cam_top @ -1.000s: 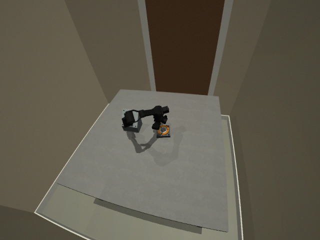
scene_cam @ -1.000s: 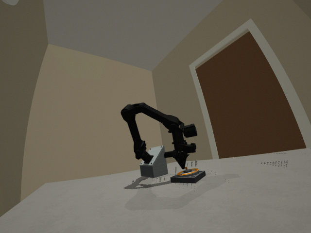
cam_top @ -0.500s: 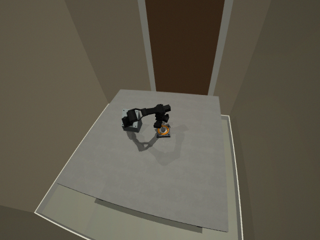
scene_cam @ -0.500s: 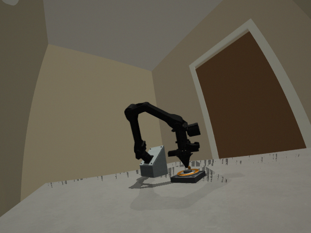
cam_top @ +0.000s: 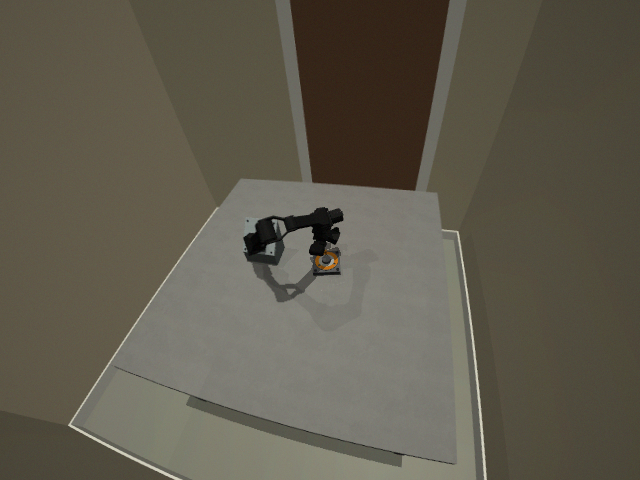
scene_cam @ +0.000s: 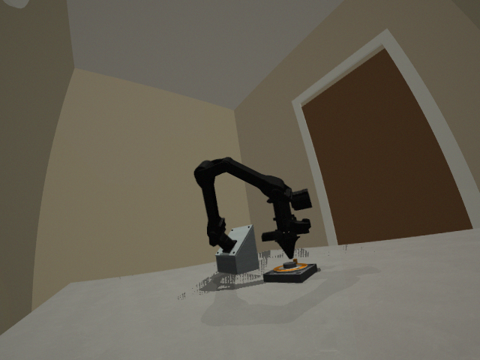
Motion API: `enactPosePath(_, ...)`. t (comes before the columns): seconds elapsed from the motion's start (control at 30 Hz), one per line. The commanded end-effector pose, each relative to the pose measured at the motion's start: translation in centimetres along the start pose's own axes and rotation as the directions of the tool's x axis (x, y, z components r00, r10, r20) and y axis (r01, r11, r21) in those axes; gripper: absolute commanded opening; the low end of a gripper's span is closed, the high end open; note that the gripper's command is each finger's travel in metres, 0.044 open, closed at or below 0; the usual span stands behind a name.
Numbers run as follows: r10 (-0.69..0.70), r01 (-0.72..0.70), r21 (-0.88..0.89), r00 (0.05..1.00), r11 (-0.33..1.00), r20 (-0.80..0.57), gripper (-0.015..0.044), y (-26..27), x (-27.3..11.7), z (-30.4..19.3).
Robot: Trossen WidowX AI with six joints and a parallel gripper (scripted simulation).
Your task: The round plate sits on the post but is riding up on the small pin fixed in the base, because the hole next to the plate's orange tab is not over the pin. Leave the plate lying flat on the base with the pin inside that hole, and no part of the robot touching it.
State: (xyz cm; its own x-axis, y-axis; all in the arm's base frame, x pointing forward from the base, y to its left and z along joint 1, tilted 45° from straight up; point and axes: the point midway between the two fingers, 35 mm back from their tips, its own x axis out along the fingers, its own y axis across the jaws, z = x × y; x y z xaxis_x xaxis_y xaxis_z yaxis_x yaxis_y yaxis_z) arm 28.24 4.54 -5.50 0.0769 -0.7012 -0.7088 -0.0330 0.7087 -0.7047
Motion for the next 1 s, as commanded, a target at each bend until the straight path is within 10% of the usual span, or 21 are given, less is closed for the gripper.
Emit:
enactPosePath(0.0, -0.001, 0.001, 0.001, 1.0, 1.0, -0.005, 0.0, 0.2, 0.1, 0.2)
enactPosePath(0.97, -0.005, 0.005, -0.011, 1.0, 1.0, -0.005, 0.0, 0.3, -3.6, -0.1)
